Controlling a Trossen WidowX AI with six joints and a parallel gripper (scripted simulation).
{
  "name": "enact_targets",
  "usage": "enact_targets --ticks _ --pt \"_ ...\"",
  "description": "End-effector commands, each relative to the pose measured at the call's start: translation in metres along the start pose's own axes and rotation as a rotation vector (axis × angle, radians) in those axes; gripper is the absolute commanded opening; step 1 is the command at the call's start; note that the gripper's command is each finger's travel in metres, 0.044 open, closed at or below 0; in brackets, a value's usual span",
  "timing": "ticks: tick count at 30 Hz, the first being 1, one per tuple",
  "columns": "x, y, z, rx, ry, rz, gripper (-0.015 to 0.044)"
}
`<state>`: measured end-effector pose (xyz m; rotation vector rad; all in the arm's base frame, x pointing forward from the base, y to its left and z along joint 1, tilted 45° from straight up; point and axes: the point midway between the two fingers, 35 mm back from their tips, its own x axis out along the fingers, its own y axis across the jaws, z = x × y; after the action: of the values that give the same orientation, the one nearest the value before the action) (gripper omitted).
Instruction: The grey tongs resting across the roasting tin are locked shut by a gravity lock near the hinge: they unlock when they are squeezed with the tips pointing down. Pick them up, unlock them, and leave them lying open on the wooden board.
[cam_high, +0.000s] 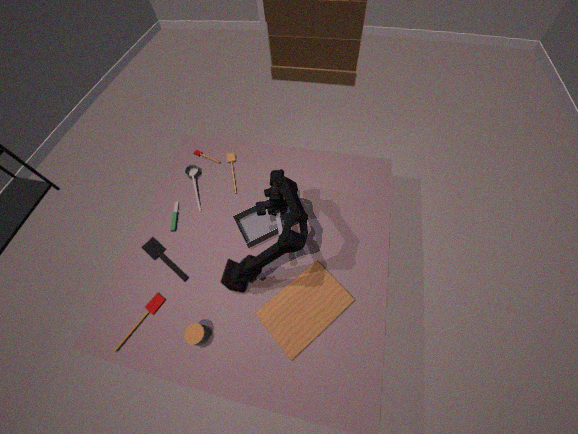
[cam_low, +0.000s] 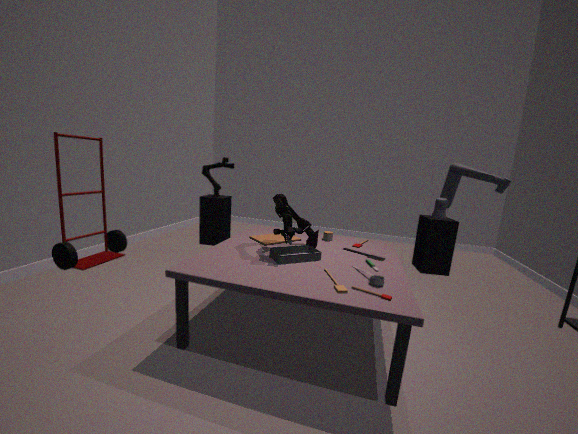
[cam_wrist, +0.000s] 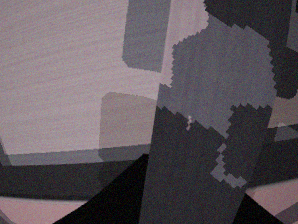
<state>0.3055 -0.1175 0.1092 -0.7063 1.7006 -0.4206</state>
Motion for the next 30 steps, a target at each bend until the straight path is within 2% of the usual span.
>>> enact_targets --ticks 1,17,30 --pt "-0.001 -0.013 -0.014 0.038 -0.007 -0.002 -0.0150" --pt "0.002 -0.065 -0.089 0.237 -0.014 -0.022 -0.0150" --pt "0.002 -0.087 -0.153 0.392 -0.001 -0.063 -0.0150"
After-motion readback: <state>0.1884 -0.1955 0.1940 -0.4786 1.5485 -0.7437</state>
